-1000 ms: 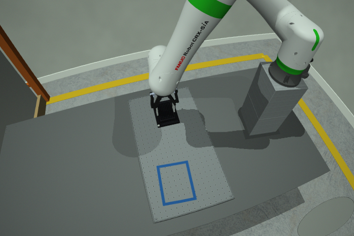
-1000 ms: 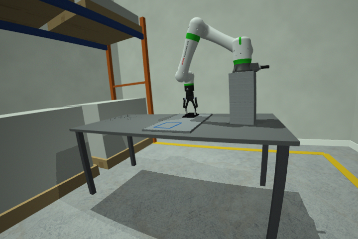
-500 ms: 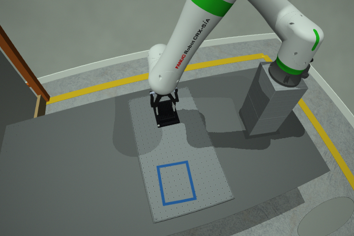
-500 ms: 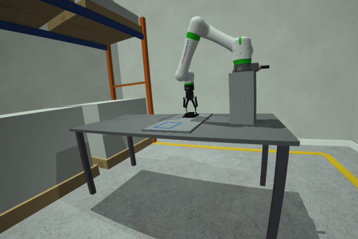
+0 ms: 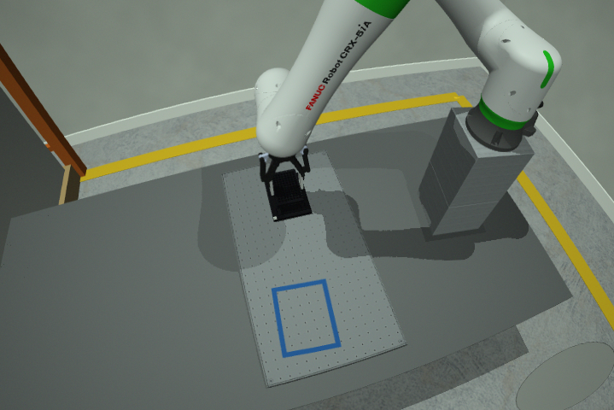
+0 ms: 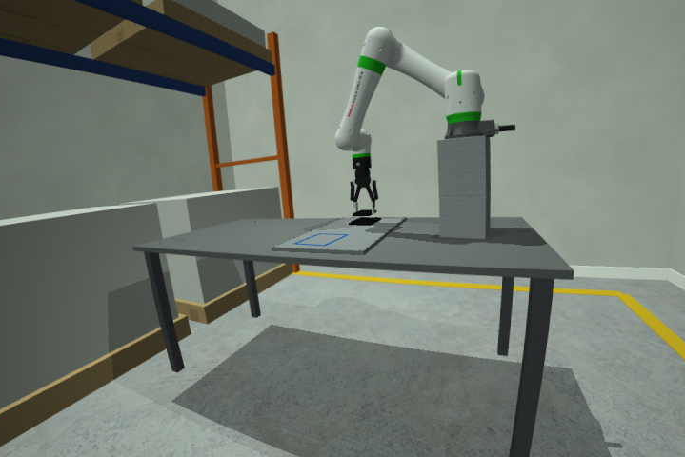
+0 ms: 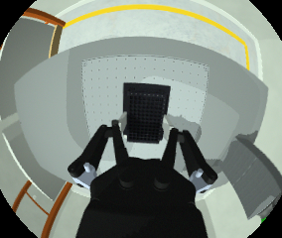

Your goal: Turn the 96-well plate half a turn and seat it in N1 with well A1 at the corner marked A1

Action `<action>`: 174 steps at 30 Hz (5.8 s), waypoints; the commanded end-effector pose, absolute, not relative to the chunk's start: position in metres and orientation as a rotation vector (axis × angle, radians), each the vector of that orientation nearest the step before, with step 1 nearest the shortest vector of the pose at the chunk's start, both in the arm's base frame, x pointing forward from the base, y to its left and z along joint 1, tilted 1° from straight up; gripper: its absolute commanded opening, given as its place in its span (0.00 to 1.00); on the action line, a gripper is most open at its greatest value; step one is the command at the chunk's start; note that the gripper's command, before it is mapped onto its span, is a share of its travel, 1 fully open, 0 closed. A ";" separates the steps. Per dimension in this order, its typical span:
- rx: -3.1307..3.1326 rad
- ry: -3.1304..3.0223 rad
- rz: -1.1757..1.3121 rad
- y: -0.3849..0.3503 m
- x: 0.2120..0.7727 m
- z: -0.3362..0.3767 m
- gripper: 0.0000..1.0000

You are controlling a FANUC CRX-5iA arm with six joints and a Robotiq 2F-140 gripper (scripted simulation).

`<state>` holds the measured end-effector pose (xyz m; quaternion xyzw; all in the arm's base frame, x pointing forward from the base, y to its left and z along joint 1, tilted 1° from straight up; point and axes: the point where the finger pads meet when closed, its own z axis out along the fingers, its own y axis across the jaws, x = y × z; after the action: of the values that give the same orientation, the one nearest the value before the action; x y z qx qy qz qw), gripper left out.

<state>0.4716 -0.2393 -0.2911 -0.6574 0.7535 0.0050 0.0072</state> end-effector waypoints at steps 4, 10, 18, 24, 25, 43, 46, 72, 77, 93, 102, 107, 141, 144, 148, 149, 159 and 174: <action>-2.056 2.356 0.015 -0.240 0.472 -0.283 0.00; -2.056 2.356 0.015 -0.240 0.472 -0.273 0.00; -2.056 2.356 0.015 -0.240 0.472 -0.263 0.00; -2.056 2.356 0.015 -0.240 0.472 -0.259 0.00; -2.056 2.356 0.015 -0.240 0.472 -0.259 0.00; -2.208 2.214 0.014 -0.227 0.475 -0.259 0.00; -2.266 2.154 0.013 -0.217 0.477 -0.259 0.00; -2.266 2.154 0.013 -0.146 0.495 -0.260 0.00; -2.266 2.154 0.013 -0.130 0.499 -0.260 0.00; -2.266 2.154 0.013 -0.085 0.510 -0.261 0.00; -2.266 2.154 0.013 -0.059 0.516 -0.261 0.00; -2.266 2.154 0.013 -0.046 0.520 -0.261 0.00; -2.266 2.154 0.013 0.051 0.544 -0.263 0.00; -2.266 2.154 0.013 0.061 0.546 -0.263 0.00; -2.266 2.154 0.013 0.074 0.549 -0.263 0.00; -2.266 2.154 0.013 0.077 0.550 -0.263 0.00; -2.266 2.154 0.013 0.103 0.556 -0.263 0.00; -2.266 2.154 0.013 0.141 0.566 -0.264 0.00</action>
<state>0.5645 0.1374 -0.2640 -0.7248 0.6889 0.0043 0.0076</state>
